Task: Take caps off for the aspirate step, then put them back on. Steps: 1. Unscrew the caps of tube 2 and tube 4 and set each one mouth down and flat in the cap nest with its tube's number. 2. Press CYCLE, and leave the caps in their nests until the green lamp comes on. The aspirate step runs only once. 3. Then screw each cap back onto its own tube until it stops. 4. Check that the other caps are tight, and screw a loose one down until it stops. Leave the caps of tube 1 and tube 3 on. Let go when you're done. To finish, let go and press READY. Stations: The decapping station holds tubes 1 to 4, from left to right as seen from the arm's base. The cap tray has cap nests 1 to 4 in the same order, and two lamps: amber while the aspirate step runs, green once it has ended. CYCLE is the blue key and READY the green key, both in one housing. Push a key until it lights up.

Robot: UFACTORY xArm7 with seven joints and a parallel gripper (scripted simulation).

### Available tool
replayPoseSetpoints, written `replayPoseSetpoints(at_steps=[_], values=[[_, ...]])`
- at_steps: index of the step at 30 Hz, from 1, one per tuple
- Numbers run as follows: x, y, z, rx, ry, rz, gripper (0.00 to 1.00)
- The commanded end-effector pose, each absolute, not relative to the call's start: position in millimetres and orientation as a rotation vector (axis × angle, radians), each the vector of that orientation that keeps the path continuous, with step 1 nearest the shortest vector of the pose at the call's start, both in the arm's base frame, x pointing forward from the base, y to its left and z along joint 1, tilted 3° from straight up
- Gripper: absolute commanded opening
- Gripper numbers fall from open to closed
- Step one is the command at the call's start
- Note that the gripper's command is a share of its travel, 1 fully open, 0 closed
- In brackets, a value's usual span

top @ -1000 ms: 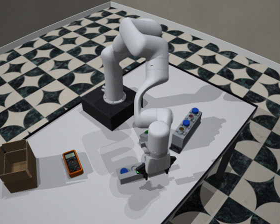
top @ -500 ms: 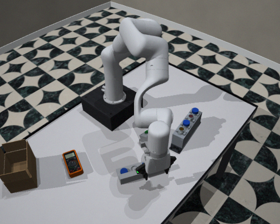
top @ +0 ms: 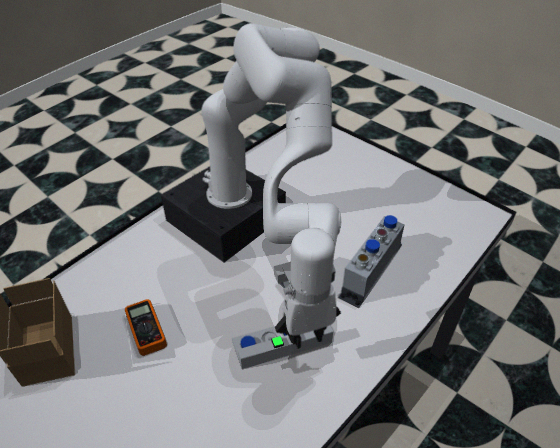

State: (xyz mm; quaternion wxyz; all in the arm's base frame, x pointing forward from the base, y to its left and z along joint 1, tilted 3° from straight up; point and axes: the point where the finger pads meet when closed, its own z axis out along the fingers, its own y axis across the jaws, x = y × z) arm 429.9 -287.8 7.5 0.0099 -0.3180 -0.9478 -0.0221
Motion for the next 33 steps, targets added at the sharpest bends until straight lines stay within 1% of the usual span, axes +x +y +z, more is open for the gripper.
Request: replayPoseSetpoints(at_steps=[1,11,20,33], values=[[409,-275,29,-0.997,-2.966,-0.063,0.46],[360,-244,69,-0.996,-2.966,-0.064,0.46],[360,-244,69,-0.996,-2.966,-0.064,0.46],[360,-241,14,-0.996,-2.966,-0.064,0.46]])
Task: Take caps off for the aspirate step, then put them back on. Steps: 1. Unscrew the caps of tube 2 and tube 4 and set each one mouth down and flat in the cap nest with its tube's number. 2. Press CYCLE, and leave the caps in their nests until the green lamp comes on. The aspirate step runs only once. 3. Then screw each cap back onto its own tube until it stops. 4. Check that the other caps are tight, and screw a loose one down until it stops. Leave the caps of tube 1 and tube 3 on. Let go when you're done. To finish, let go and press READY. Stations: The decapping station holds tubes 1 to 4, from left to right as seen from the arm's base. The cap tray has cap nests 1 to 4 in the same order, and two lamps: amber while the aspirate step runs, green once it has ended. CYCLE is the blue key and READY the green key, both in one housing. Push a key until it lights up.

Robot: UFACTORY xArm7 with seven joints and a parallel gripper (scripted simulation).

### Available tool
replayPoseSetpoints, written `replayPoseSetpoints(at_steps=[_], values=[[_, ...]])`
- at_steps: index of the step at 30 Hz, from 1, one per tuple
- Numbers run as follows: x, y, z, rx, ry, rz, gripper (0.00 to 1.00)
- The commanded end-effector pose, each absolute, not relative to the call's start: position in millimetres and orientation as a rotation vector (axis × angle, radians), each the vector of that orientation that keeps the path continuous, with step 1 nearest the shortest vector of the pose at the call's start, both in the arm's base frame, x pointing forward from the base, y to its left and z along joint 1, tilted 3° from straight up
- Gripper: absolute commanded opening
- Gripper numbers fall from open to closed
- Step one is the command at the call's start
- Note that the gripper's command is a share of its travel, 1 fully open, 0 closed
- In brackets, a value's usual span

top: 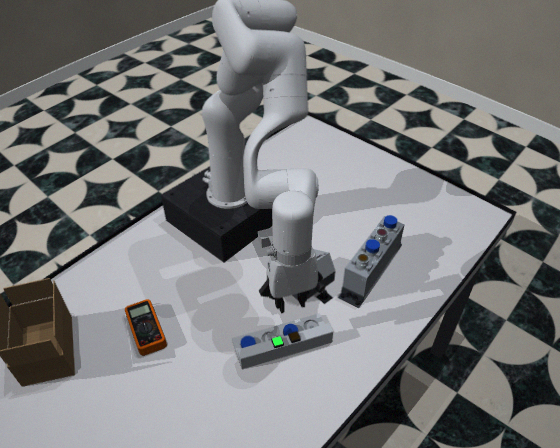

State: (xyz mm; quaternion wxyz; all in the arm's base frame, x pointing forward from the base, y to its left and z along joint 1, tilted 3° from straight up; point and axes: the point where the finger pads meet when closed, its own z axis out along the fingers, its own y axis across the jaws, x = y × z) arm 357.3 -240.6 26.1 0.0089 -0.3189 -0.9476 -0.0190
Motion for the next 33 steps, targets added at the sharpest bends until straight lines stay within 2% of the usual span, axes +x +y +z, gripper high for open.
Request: replayPoseSetpoints(at_steps=[1,17,33], values=[[360,-241,9,-0.996,-2.966,-0.064,0.46],[361,-239,-60,-0.996,-2.966,-0.063,0.46],[360,-238,-64,-0.996,-2.966,-0.063,0.46]])
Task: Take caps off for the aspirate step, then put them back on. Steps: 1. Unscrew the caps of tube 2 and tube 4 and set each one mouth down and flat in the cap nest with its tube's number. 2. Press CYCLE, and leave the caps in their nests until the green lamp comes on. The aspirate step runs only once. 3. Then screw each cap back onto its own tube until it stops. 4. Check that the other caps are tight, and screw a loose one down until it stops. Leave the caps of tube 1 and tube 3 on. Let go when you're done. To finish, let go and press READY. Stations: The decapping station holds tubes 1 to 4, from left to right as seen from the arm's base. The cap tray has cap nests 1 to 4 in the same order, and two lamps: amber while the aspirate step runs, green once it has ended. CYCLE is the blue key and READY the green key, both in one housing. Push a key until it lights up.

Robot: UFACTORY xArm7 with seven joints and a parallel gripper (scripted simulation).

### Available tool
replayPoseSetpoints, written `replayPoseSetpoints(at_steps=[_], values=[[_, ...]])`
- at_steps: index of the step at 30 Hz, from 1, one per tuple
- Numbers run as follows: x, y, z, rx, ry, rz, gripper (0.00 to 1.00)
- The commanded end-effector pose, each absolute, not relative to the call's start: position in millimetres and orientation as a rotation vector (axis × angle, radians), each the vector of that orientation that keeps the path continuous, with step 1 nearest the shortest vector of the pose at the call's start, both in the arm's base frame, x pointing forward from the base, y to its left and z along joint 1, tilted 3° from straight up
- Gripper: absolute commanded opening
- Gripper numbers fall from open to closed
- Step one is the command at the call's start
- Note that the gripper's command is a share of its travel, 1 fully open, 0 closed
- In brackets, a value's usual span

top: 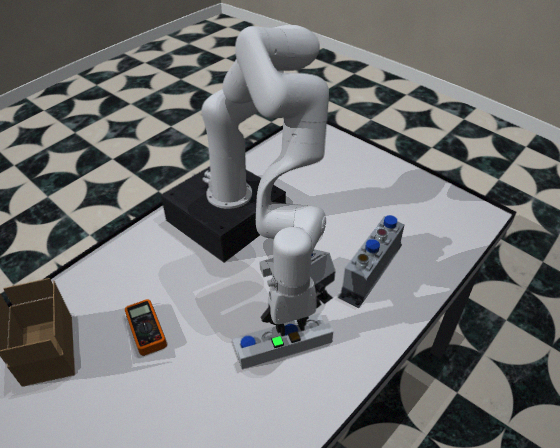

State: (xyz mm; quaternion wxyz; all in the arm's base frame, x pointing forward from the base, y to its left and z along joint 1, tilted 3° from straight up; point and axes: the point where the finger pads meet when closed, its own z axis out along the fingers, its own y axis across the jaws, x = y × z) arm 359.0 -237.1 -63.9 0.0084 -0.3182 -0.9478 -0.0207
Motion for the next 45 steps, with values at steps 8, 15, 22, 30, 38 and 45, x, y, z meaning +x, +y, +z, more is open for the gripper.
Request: replayPoseSetpoints(at_steps=[8,15,22,30,38,45], values=[[360,-238,-68,-0.996,-2.966,-0.063,0.46],[360,-238,-70,-0.996,-2.966,-0.063,0.46],[360,-238,-70,-0.996,-2.966,-0.063,0.00],[360,-238,-70,-0.996,-2.966,-0.063,0.00],[360,-239,-45,-0.996,-2.966,-0.063,0.00],[360,-240,-10,-0.996,-2.966,-0.063,0.00]])
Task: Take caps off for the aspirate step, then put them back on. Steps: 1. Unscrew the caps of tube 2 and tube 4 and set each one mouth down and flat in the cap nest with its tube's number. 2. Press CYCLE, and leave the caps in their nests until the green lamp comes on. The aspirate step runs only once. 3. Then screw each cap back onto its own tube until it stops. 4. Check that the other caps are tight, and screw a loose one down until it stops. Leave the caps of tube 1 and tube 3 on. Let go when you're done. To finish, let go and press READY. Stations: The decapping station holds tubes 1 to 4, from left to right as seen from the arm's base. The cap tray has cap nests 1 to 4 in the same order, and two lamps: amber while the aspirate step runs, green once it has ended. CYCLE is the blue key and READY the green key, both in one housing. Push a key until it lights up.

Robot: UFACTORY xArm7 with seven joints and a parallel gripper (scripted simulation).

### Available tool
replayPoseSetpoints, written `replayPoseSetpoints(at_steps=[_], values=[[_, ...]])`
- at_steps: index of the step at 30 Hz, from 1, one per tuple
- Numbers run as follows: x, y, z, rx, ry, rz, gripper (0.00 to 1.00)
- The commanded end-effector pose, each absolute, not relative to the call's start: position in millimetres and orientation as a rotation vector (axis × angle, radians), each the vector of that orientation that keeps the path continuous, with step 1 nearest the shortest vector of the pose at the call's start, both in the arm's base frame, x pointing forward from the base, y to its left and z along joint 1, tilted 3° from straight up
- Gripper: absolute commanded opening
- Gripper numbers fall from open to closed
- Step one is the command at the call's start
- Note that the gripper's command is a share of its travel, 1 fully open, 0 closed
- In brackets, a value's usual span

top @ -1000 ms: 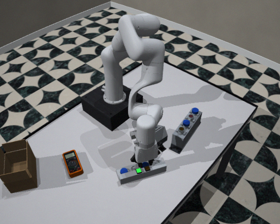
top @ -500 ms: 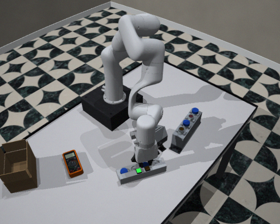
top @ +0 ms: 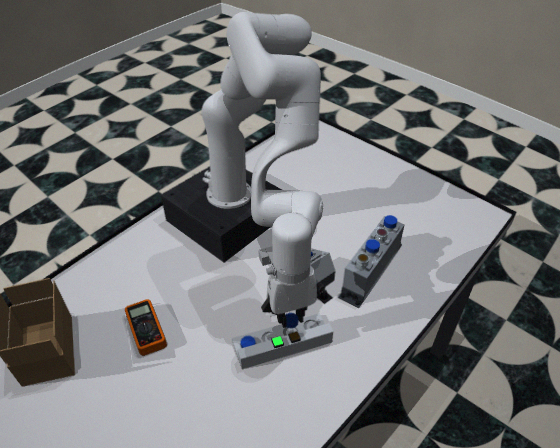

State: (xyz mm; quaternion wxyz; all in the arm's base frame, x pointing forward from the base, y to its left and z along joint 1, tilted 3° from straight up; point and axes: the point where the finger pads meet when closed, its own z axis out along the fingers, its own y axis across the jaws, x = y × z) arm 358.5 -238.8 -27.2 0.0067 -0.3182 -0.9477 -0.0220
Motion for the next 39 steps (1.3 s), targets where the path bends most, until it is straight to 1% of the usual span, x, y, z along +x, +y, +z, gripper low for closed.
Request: replayPoseSetpoints(at_steps=[1,4,18,21,24,26,36,39], values=[[360,-240,-5,-0.996,-2.966,-0.064,0.00],[360,-241,0,-0.996,-2.966,-0.064,0.00],[360,-244,69,-0.996,-2.966,-0.064,0.00],[360,-244,69,-0.996,-2.966,-0.064,0.00],[365,-219,70,-1.356,-2.814,-0.061,0.00],[369,-204,71,-1.472,-2.753,-0.060,0.00],[385,-129,74,-1.473,-2.752,-0.061,0.00],[387,-121,75,-1.473,-2.752,-0.061,0.00]])
